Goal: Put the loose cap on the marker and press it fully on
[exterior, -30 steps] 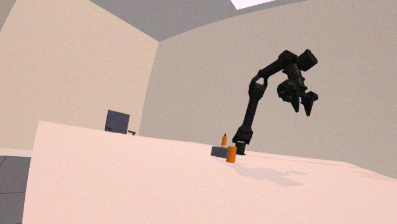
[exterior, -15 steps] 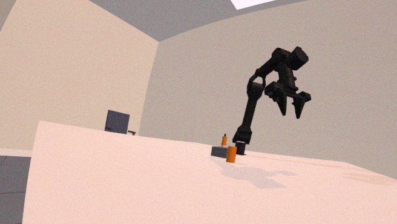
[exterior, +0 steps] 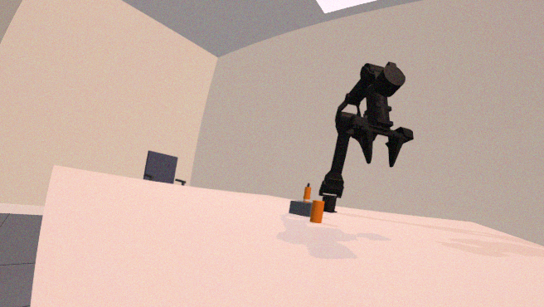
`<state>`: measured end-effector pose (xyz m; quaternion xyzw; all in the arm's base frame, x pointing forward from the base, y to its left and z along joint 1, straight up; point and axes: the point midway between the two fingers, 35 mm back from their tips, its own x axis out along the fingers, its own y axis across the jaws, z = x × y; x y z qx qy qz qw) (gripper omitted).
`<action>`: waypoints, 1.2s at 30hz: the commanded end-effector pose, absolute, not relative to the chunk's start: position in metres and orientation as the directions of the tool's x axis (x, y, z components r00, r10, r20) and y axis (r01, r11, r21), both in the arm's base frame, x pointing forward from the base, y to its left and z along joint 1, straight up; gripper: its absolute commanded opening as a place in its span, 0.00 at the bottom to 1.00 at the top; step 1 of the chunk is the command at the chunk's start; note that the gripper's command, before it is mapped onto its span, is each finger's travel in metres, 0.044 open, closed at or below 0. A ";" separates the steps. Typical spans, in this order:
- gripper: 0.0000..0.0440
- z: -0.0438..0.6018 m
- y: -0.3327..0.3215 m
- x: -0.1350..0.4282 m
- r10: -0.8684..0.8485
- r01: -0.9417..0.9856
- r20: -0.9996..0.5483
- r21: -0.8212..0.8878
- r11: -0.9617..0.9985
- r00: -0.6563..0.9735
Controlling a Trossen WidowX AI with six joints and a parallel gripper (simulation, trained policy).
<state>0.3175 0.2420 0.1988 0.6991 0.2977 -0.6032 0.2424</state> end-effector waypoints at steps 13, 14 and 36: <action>0.73 0.180 0.198 0.346 0.081 0.660 -0.995 -0.029 -0.750 0.049; 0.73 0.179 0.196 0.348 0.079 0.657 -0.996 -0.029 -0.753 0.046; 0.71 0.150 0.143 0.373 0.028 0.610 -1.000 -0.031 -0.792 -0.014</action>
